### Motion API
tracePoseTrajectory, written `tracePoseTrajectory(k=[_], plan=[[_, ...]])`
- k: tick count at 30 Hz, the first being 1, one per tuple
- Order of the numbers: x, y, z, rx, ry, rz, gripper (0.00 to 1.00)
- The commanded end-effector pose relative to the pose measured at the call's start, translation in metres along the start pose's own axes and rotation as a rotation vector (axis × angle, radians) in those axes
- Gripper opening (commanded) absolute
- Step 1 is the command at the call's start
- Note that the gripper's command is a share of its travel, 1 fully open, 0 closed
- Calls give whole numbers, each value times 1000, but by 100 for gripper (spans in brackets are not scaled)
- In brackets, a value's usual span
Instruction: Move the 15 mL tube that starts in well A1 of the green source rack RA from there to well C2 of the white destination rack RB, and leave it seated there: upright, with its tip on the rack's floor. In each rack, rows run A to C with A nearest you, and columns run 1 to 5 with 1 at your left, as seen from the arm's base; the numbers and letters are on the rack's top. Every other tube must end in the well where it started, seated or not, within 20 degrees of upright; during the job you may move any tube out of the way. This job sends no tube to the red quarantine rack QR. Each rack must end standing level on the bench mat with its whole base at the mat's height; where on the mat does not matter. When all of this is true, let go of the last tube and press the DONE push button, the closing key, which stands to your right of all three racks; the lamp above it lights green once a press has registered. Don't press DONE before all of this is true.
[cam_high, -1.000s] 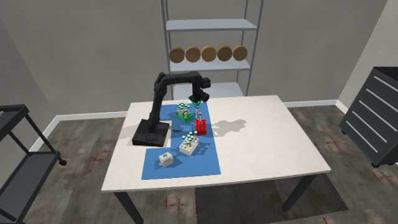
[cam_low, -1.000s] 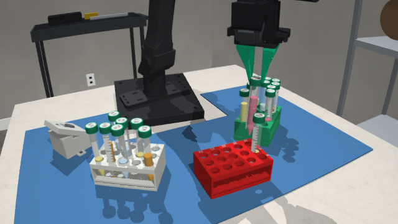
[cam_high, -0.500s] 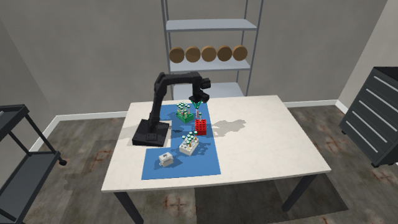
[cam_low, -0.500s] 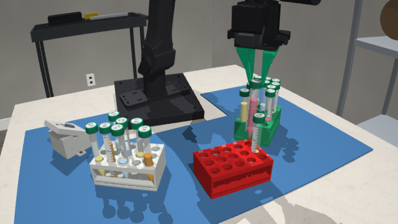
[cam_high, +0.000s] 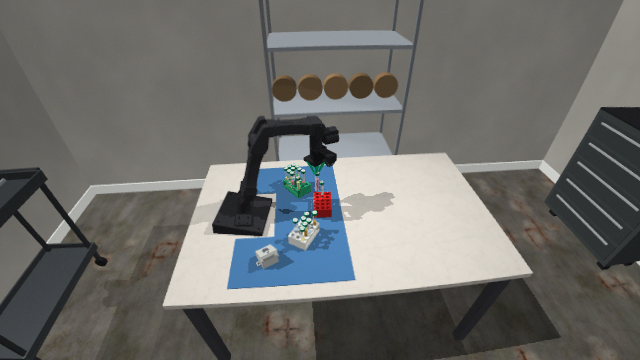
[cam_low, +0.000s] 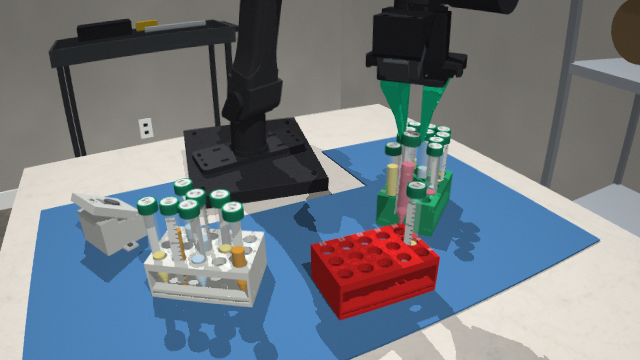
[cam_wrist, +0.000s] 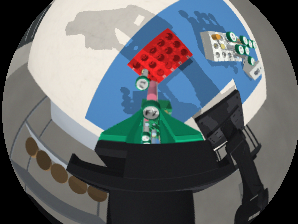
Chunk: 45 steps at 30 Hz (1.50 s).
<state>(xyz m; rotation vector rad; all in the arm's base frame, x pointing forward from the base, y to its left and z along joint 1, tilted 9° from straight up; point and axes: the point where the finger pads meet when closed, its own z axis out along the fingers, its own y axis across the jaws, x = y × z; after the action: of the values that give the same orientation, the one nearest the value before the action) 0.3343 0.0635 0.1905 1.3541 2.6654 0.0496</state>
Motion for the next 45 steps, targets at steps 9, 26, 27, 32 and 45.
tracePoseTrajectory(k=[9, 26, 27, 32, 45], plan=[[-2, 2, -1, -17, -9, 1, 0], [-2, 2, 4, -17, -9, 1, 0], [-2, 2, 4, -17, -9, 1, 0], [-2, 2, 5, -17, -9, 1, 0], [-2, 3, 10, -17, -9, 1, 0]])
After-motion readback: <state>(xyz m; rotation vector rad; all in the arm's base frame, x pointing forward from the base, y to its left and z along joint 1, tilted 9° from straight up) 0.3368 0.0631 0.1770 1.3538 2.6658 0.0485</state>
